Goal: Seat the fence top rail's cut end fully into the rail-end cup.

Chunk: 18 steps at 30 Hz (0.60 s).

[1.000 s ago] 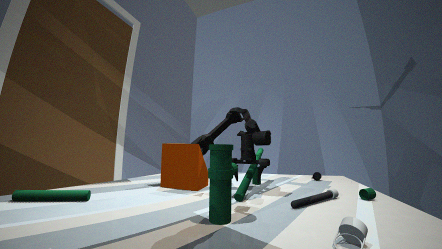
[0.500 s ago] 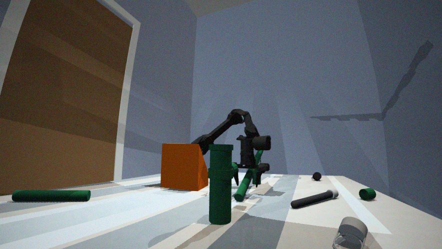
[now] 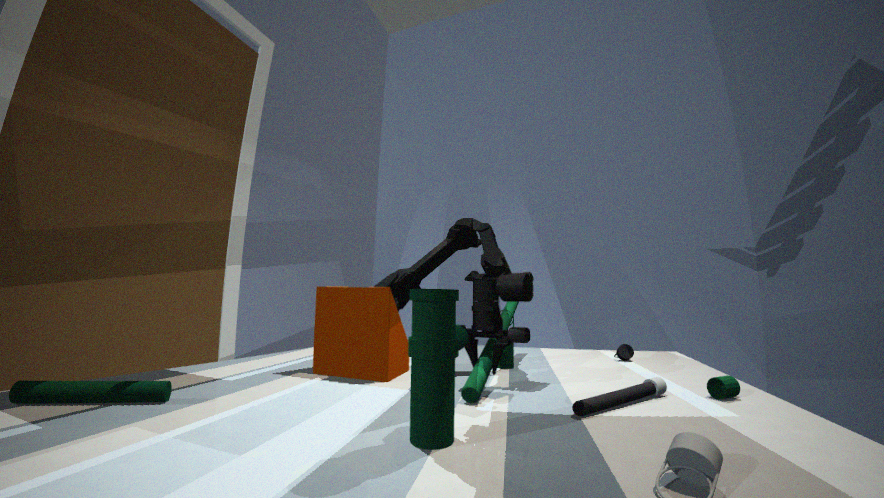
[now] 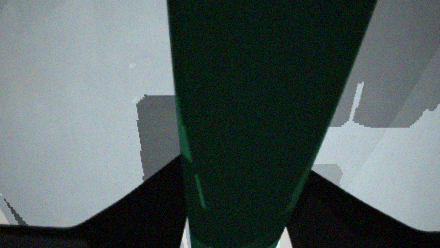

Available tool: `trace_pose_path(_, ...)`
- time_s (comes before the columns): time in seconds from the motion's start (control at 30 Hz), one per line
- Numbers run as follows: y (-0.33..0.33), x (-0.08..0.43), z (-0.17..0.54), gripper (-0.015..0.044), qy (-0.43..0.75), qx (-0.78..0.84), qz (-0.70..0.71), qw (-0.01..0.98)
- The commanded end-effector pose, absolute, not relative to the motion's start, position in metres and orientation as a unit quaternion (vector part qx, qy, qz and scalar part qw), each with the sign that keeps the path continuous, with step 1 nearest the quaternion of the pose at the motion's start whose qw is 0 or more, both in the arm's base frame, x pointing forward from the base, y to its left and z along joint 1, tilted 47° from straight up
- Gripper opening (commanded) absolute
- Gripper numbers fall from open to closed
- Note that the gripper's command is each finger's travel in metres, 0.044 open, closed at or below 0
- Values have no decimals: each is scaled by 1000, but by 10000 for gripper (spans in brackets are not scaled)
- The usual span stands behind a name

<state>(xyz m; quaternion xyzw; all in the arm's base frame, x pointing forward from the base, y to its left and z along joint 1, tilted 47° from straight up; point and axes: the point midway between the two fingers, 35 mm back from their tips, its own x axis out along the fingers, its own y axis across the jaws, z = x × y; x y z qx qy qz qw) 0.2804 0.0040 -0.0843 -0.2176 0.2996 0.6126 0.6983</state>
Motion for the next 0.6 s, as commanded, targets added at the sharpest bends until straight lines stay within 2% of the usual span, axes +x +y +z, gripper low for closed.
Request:
trace_pose_path(0.0, 3, 281, -83, 72, 298, -217, 612, 699)
trace_pose_path(0.1, 1, 280, -81, 0, 298, -217, 612, 699)
trace_pose_path(0.27, -11, 280, -80, 0, 313, -231, 606, 694)
trace_pose_path(0.57, -74, 270, -68, 0, 389, -295, 578, 653)
